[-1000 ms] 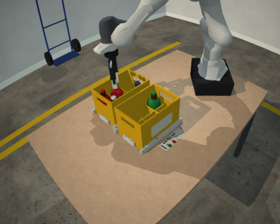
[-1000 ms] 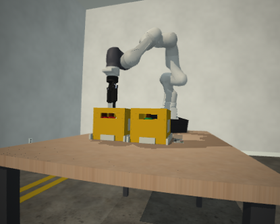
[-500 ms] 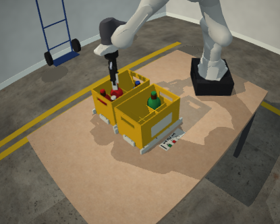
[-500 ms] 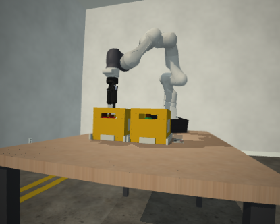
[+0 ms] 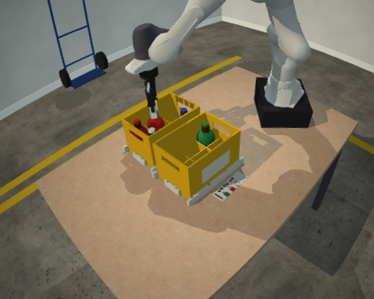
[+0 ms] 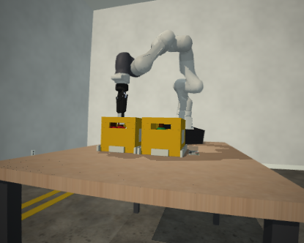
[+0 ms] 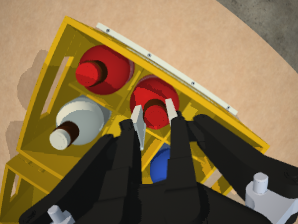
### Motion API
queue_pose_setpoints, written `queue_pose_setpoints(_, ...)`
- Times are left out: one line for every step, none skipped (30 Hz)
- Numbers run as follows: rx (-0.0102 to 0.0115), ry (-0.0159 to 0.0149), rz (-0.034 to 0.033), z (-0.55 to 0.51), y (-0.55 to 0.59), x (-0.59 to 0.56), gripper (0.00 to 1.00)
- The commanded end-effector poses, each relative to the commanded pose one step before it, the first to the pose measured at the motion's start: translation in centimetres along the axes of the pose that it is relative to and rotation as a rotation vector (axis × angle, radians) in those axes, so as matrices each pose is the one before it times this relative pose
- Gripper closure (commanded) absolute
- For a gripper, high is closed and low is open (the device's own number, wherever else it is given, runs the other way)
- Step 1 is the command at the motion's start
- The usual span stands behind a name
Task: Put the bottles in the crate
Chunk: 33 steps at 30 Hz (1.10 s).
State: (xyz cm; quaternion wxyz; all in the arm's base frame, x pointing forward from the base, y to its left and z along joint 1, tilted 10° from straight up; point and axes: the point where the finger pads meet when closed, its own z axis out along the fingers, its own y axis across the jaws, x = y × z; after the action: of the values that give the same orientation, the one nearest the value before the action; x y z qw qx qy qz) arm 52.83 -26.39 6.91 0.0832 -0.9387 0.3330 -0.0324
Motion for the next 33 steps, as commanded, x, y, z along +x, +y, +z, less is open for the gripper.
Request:
queue_pose_setpoints(0.00061, 0.00059, -0.00339, -0.054, 0.006, -0.018, 1.0)
queue_pose_setpoints(0.0, 0.0, 0.0, 0.0, 0.0, 0.0, 1.0)
queue_pose_setpoints(0.0, 0.0, 0.0, 0.0, 0.0, 0.0, 1.0)
queue_pose_setpoints(0.0, 0.0, 0.0, 0.0, 0.0, 0.0, 1.0)
queue_pose_setpoints(0.0, 0.0, 0.0, 0.0, 0.0, 0.0, 1.0)
queue_pose_setpoints(0.0, 0.0, 0.0, 0.0, 0.0, 0.0, 1.0)
queue_pose_setpoints(0.0, 0.0, 0.0, 0.0, 0.0, 0.0, 1.0)
queue_pose_setpoints(0.0, 0.0, 0.0, 0.0, 0.0, 0.0, 1.0)
queue_pose_setpoints(0.0, 0.0, 0.0, 0.0, 0.0, 0.0, 1.0)
queue_pose_setpoints(0.0, 0.0, 0.0, 0.0, 0.0, 0.0, 1.0)
queue_pose_setpoints(0.0, 0.0, 0.0, 0.0, 0.0, 0.0, 1.0)
queue_pose_setpoints(0.0, 0.0, 0.0, 0.0, 0.0, 0.0, 1.0)
queue_pose_setpoints(0.0, 0.0, 0.0, 0.0, 0.0, 0.0, 1.0)
queue_pose_setpoints(0.0, 0.0, 0.0, 0.0, 0.0, 0.0, 1.0)
queue_pose_setpoints(0.0, 0.0, 0.0, 0.0, 0.0, 0.0, 1.0)
queue_pose_setpoints(0.0, 0.0, 0.0, 0.0, 0.0, 0.0, 1.0)
queue_pose_setpoints(0.0, 0.0, 0.0, 0.0, 0.0, 0.0, 1.0)
queue_pose_setpoints(0.0, 0.0, 0.0, 0.0, 0.0, 0.0, 1.0)
queue_pose_setpoints(0.0, 0.0, 0.0, 0.0, 0.0, 0.0, 1.0)
queue_pose_setpoints(0.0, 0.0, 0.0, 0.0, 0.0, 0.0, 1.0)
queue_pose_setpoints(0.0, 0.0, 0.0, 0.0, 0.0, 0.0, 1.0)
queue_pose_setpoints(0.0, 0.0, 0.0, 0.0, 0.0, 0.0, 1.0)
queue_pose_setpoints(0.0, 0.0, 0.0, 0.0, 0.0, 0.0, 1.0)
queue_pose_setpoints(0.0, 0.0, 0.0, 0.0, 0.0, 0.0, 1.0)
queue_pose_setpoints(0.0, 0.0, 0.0, 0.0, 0.0, 0.0, 1.0)
queue_pose_setpoints(0.0, 0.0, 0.0, 0.0, 0.0, 0.0, 1.0)
queue_pose_setpoints(0.0, 0.0, 0.0, 0.0, 0.0, 0.0, 1.0)
queue_pose_setpoints(0.0, 0.0, 0.0, 0.0, 0.0, 0.0, 1.0)
queue_pose_setpoints(0.0, 0.0, 0.0, 0.0, 0.0, 0.0, 1.0)
queue_pose_setpoints(0.0, 0.0, 0.0, 0.0, 0.0, 0.0, 1.0)
queue_pose_setpoints(0.0, 0.0, 0.0, -0.167, 0.0, 0.0, 1.0)
queue_pose_setpoints(0.0, 0.0, 0.0, -0.167, 0.0, 0.0, 1.0)
queue_pose_setpoints(0.0, 0.0, 0.0, -0.167, 0.0, 0.0, 1.0)
